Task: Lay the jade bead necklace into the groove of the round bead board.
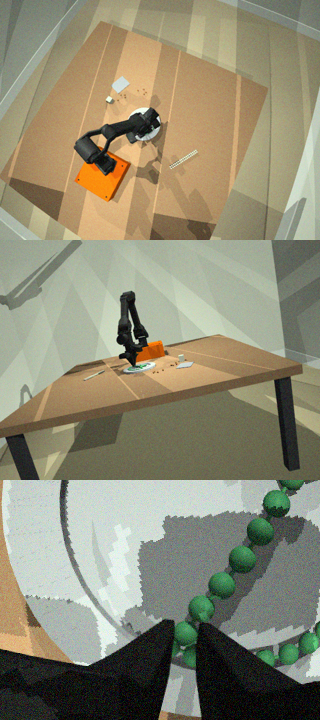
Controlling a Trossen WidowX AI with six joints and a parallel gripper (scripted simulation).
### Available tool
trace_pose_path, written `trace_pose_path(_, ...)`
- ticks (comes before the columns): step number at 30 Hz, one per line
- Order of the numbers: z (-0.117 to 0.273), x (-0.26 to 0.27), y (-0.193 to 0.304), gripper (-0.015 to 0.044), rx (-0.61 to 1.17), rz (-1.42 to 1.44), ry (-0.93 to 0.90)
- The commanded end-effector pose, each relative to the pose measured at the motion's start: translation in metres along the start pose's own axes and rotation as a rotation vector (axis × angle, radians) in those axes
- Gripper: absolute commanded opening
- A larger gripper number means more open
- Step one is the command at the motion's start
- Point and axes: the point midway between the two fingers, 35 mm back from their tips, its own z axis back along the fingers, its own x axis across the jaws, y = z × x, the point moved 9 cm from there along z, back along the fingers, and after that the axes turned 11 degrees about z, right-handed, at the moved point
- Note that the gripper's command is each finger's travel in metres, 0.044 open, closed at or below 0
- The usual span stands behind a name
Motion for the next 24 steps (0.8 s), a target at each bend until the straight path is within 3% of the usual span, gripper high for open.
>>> trace_pose_path(1,0.0002,-0.0001,0.0000,0.0000,0.000,0.000,0.001)
trace_pose_path(24,0.0061,0.0085,0.0004,0.0000,0.002,0.005,-0.005)
